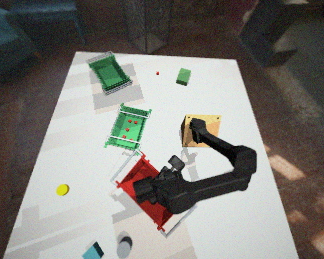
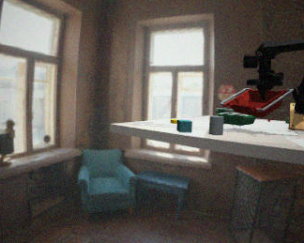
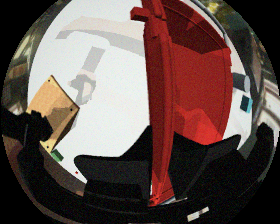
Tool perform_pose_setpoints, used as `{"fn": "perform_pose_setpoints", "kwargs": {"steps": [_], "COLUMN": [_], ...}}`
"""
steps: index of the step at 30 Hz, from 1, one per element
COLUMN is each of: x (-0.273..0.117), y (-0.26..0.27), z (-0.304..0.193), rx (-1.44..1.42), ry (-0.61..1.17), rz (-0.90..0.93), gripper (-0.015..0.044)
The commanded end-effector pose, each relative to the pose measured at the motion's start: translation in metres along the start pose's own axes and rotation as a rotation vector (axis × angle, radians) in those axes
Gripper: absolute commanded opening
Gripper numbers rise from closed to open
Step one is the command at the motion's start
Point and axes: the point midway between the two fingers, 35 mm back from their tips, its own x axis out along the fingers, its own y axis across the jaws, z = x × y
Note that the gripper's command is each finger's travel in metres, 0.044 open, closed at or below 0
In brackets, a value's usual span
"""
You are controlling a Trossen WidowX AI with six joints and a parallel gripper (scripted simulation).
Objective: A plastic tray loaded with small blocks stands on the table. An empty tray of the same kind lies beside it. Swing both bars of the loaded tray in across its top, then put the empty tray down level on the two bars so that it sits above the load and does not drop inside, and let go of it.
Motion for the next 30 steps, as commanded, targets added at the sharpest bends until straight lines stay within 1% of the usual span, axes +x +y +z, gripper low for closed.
{"fn": "perform_pose_setpoints", "kwargs": {"steps": [1,16,30], "x": [-0.003,-0.002,-0.005], "y": [-0.005,-0.006,0.007], "z": [-0.015,-0.077,-0.137], "rx": [0.057,0.281,0.491], "ry": [0.008,0.019,0.014], "rz": [-0.007,0.014,0.021], "gripper": [0.0,0.0,0.0]}}
